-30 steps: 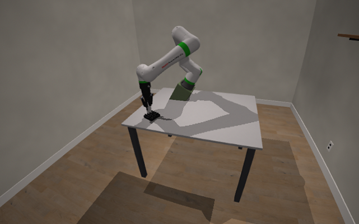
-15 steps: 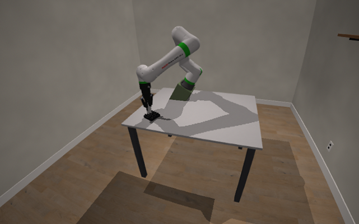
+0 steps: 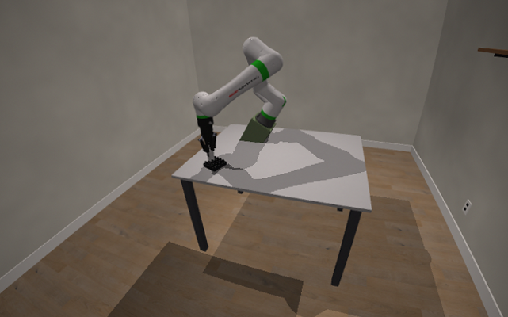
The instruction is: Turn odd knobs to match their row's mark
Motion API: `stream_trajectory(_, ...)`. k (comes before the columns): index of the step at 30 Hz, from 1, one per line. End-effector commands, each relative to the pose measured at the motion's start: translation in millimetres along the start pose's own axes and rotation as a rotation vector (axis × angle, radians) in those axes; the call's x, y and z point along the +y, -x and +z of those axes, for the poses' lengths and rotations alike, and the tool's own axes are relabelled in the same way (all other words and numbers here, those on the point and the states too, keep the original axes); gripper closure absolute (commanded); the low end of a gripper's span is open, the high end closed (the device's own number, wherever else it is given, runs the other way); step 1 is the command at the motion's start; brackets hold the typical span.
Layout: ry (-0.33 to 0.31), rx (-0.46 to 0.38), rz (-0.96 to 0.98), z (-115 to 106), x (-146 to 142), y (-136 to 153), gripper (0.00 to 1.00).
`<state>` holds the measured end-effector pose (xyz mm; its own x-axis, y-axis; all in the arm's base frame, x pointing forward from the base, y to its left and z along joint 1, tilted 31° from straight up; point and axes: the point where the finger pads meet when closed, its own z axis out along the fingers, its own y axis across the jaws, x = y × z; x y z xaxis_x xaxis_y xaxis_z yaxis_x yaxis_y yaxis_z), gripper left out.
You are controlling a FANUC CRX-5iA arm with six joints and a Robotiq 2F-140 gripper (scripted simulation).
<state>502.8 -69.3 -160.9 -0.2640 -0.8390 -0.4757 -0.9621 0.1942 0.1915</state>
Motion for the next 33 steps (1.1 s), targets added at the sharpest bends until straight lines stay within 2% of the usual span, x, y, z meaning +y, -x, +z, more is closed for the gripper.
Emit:
stream_trajectory(1,0.000,0.000,0.000,-0.2,-0.2,-0.1,0.88)
stream_trajectory(33,0.000,0.000,0.000,5.9,-0.2,-0.1,0.88)
